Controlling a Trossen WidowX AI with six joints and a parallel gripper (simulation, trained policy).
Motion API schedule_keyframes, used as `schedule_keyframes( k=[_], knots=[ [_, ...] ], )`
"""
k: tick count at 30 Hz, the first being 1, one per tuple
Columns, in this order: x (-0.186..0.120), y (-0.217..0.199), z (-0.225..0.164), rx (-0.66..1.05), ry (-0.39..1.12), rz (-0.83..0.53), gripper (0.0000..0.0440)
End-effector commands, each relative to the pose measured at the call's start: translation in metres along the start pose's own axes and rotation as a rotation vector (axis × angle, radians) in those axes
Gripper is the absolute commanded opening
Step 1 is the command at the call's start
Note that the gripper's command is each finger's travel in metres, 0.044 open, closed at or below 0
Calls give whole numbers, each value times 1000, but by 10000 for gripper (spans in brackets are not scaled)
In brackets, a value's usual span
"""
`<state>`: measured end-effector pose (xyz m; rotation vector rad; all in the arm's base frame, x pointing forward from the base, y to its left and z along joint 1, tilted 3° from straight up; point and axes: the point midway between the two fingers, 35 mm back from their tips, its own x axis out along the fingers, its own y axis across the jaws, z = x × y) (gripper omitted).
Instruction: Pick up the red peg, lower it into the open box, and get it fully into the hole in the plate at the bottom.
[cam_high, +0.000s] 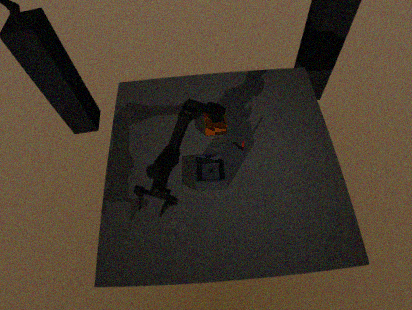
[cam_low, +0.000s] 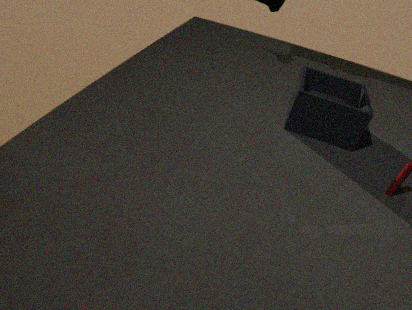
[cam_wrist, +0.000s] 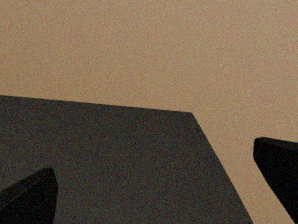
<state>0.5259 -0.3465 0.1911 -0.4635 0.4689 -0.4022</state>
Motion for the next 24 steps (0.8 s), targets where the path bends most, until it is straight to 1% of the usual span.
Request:
schedule_keyframes(
  k=[1, 6, 12, 18, 24],
  knots=[
    [-10, 32, 11, 71, 38, 60, 440],
    [-37, 87, 38, 192, 97, 159, 440],
    [-83, 153, 62, 327, 198, 266, 440],
    [-144, 214, 74, 448, 332, 348, 440],
    [-212, 262, 70, 551, 491, 387, 440]
  ],
)
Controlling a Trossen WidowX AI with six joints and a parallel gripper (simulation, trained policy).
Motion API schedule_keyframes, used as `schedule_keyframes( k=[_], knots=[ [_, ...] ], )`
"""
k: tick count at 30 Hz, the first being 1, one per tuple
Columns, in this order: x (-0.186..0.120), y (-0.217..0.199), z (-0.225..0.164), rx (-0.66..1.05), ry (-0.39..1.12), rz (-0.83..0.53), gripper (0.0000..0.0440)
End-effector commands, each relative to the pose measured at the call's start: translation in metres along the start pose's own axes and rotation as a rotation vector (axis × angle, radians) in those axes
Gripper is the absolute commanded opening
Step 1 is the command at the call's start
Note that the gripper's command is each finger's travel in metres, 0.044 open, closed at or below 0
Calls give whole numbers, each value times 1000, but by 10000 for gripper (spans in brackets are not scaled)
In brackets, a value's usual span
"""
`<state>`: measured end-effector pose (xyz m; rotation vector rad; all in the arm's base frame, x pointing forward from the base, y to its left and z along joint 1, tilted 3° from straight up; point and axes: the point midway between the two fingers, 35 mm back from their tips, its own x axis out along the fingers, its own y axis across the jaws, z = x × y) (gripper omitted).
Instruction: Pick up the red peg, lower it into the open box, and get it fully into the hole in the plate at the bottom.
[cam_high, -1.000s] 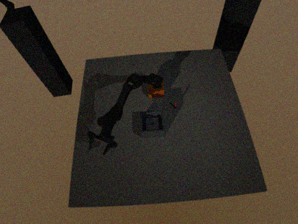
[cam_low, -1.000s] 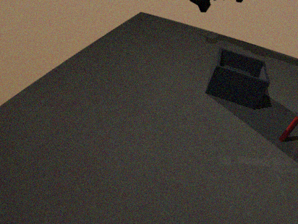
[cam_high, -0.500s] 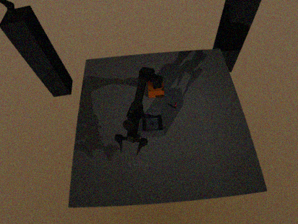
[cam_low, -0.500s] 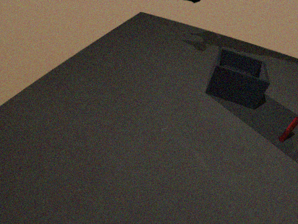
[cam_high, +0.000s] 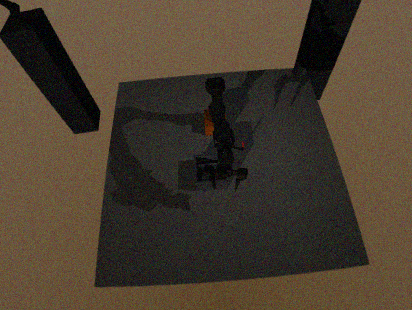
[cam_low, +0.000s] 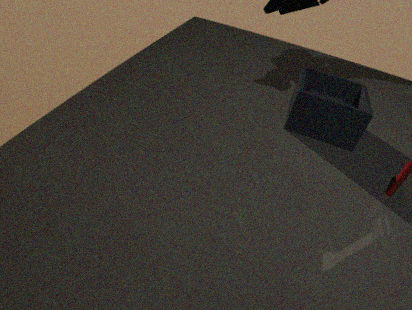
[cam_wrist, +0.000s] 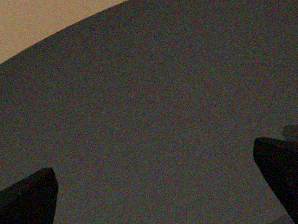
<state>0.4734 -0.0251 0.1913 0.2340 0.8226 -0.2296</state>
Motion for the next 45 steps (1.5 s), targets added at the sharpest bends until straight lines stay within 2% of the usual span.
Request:
schedule_keyframes(
  k=[1, 11, 24, 34, 45],
  knots=[
    [-14, 16, -30, 57, 77, -12, 440],
    [-67, 49, -127, 228, 304, -90, 440],
    [-113, 42, -231, 373, 527, -301, 440],
    [-116, 28, -279, 457, 599, -454, 437],
    [-93, 20, -317, 533, 603, -546, 425]
  ],
)
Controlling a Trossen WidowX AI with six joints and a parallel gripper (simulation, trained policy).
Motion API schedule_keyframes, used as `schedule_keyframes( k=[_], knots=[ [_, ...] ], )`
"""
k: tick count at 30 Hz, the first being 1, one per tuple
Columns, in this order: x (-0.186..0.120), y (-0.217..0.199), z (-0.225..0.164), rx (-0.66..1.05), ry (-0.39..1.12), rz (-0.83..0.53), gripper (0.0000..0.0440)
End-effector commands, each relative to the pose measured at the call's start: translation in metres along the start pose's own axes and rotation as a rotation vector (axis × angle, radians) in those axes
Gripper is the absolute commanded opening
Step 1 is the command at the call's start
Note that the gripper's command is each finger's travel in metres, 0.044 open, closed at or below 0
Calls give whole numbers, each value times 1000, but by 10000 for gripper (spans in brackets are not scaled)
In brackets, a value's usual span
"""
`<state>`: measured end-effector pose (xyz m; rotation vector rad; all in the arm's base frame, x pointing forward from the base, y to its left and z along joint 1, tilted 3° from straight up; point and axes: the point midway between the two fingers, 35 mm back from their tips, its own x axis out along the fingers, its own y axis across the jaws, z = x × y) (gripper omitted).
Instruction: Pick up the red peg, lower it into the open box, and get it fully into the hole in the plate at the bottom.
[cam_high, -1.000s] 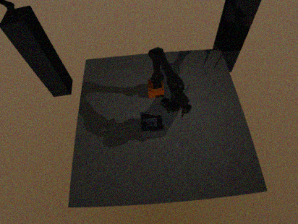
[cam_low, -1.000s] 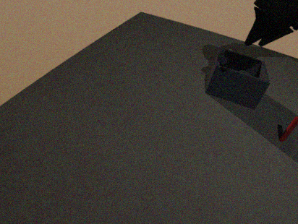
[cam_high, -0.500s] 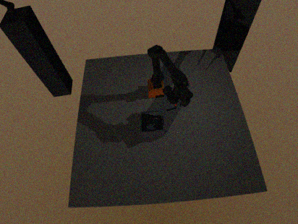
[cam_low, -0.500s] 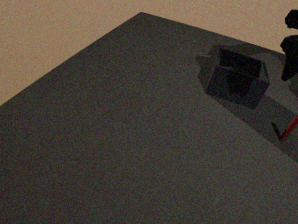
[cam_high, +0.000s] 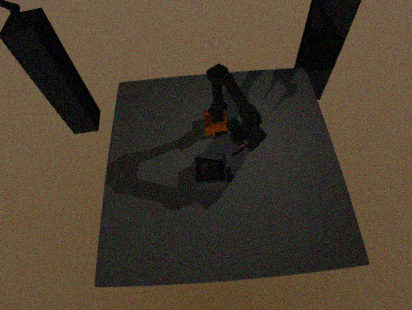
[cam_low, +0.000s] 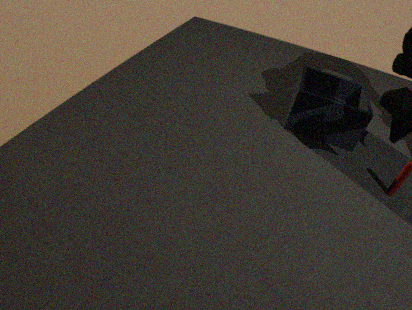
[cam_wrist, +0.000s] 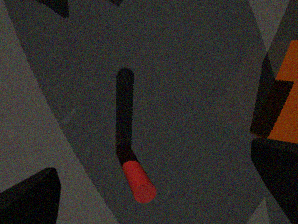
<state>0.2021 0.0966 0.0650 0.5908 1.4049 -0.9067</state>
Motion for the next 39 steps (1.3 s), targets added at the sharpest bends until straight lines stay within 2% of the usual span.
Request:
schedule_keyframes(
  k=[1, 17, 22, 34, 39],
  knots=[
    [14, -1, -5, 20, 5, -15, 424],
    [74, 6, -22, 75, -14, 55, 397],
    [86, 1, -27, 91, -2, 47, 305],
    [88, 1, -32, 73, 77, 24, 0],
    [78, 0, -21, 47, 21, 52, 0]
  ],
)
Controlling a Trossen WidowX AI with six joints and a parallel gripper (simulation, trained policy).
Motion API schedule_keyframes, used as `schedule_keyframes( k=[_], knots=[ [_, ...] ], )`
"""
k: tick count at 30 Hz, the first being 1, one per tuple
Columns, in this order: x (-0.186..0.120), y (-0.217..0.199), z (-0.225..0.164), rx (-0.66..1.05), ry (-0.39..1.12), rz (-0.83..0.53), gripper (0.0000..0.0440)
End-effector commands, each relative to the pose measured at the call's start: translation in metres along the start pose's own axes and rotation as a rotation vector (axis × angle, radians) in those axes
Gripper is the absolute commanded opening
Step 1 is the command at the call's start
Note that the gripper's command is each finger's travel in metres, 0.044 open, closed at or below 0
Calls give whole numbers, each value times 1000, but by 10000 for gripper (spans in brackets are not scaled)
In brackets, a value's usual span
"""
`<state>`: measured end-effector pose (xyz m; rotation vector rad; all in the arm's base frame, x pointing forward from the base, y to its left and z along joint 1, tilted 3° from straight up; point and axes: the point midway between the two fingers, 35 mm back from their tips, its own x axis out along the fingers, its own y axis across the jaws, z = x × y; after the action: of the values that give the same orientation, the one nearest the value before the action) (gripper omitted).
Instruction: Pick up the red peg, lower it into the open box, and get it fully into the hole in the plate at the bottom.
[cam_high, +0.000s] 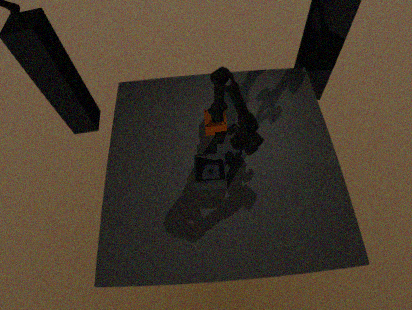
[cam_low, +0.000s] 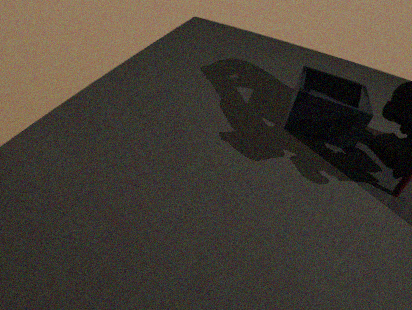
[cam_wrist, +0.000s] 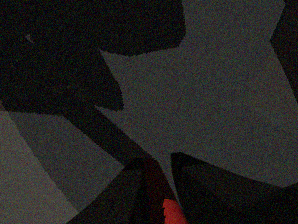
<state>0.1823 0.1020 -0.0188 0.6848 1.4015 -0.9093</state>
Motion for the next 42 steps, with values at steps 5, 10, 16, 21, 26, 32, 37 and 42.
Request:
schedule_keyframes(
  k=[5, 10, 16, 21, 26, 32, 37, 42],
  knots=[
    [-16, -2, 13, -42, -61, 25, 0],
    [-30, -2, 23, -70, -101, 42, 0],
    [-49, -1, 38, -105, -149, 56, 0],
    [-65, 2, 52, -127, -184, 65, 0],
    [-80, 6, 67, -132, -209, 73, 0],
    [-95, 12, 89, -120, -231, 85, 0],
    [-106, 16, 109, -100, -242, 90, 0],
    [-112, 17, 130, -71, -242, 88, 0]
  ],
)
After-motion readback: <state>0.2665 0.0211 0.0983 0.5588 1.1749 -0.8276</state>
